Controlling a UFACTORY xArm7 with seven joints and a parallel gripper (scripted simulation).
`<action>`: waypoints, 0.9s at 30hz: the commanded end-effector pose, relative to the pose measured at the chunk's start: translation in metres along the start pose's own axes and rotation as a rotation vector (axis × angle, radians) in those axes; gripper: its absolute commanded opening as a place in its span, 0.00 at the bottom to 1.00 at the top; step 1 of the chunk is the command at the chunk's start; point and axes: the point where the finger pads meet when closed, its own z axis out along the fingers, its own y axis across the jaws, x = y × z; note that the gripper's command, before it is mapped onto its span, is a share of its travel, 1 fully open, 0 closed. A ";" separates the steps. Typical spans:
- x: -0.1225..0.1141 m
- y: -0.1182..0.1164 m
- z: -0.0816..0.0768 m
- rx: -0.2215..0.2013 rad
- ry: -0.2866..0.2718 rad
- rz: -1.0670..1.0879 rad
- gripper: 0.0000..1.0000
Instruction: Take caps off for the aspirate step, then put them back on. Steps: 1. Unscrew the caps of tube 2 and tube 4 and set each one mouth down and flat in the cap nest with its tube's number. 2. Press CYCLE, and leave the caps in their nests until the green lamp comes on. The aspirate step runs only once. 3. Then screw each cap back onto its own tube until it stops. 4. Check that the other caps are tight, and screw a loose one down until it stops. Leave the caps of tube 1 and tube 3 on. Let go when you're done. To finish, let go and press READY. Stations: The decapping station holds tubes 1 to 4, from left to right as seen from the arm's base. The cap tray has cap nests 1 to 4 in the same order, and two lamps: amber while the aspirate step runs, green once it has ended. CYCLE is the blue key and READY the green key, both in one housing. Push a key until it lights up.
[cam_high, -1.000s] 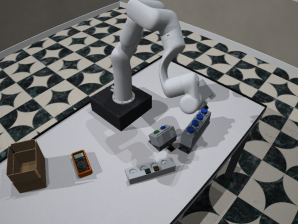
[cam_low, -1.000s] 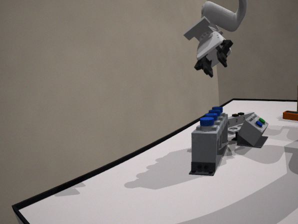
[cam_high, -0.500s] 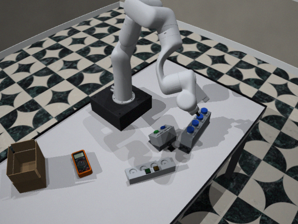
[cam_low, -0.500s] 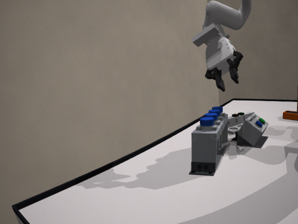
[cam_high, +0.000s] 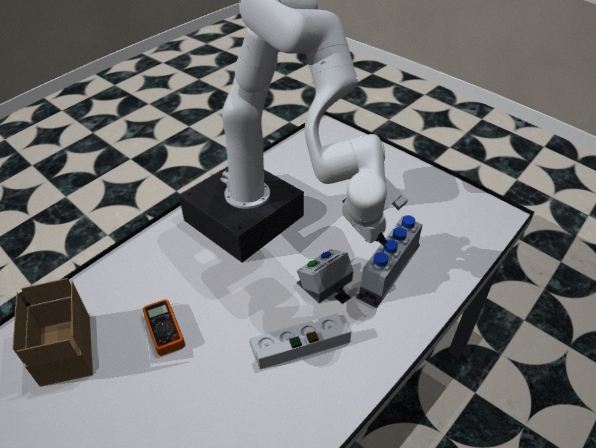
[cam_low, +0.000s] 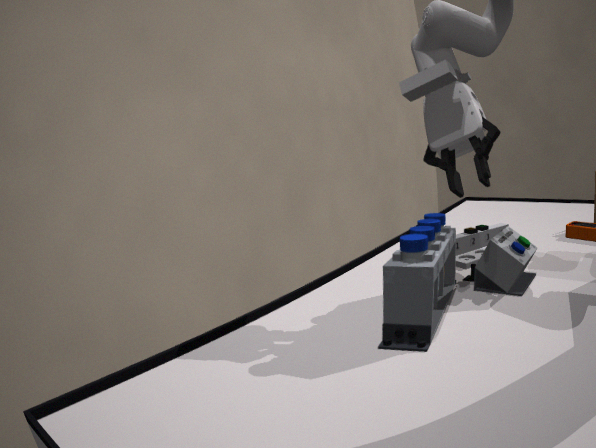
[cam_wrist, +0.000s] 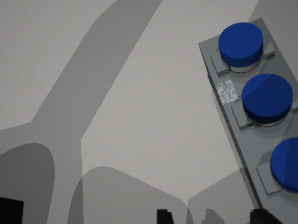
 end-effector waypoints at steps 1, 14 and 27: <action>-0.018 0.004 -0.004 -0.050 -0.085 -0.032 0.46; -0.058 0.021 -0.022 -0.173 -0.298 -0.156 0.46; -0.071 0.037 -0.043 -0.293 -0.467 -0.303 0.46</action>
